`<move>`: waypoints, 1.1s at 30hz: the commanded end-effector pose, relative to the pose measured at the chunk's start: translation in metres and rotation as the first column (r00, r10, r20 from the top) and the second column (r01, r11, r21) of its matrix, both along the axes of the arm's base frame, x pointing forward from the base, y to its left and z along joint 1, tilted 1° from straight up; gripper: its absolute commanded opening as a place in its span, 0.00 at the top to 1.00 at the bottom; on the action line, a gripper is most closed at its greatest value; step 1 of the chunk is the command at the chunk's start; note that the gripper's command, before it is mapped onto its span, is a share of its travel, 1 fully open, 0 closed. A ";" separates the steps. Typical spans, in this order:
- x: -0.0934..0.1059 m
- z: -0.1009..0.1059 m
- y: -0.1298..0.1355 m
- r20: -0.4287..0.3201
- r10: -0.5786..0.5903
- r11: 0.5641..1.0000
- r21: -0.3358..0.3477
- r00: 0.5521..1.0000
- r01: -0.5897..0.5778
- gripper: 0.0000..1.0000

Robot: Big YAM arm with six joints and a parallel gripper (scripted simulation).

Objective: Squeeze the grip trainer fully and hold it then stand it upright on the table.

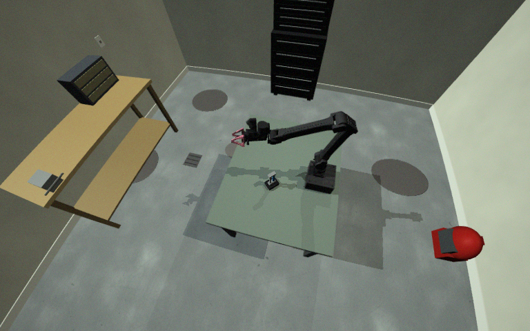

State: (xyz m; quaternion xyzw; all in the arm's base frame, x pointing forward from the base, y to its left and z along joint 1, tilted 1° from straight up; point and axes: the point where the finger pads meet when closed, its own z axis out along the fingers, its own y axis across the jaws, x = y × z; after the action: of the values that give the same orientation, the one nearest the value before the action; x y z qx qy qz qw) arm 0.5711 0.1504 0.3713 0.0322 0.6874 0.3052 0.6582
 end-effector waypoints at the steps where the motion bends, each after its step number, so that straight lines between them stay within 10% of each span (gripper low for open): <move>1: 0.002 0.072 -0.036 0.113 -0.068 0.984 -0.156 0.991 0.085 0.00; 10: -0.051 0.163 -0.147 0.197 -0.343 0.828 -0.398 0.918 0.395 0.00; 11: -0.055 0.155 -0.146 0.146 -0.368 0.826 -0.403 0.918 0.395 0.00; 13: -0.037 0.054 -0.094 -0.137 -0.339 0.899 -0.338 0.931 0.277 0.00; 17: -0.037 0.057 -0.093 -0.133 -0.333 0.901 -0.336 0.933 0.274 0.00; 18: -0.040 0.013 -0.073 -0.253 -0.334 0.916 -0.313 0.908 0.250 0.00; 22: -0.051 -0.043 -0.033 -0.430 -0.330 0.936 -0.263 0.840 0.233 0.00; 23: -0.043 -0.012 -0.030 -0.393 -0.324 0.940 -0.237 0.861 0.245 0.00; 24: -0.061 -0.070 -0.014 -0.507 -0.333 0.939 -0.250 0.795 0.235 0.00; 29: -0.063 -0.047 0.007 -0.522 -0.324 0.946 -0.193 0.789 0.260 0.00; 30: -0.086 -0.119 0.019 -0.629 -0.355 0.935 -0.248 0.692 0.254 0.00; 33: -0.101 -0.142 0.033 -0.673 -0.373 0.928 -0.259 0.638 0.269 0.00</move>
State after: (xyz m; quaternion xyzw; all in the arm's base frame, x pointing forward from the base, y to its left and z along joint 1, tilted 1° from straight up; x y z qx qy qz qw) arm 0.4836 0.1634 0.2527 0.1746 0.8845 0.0826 0.4248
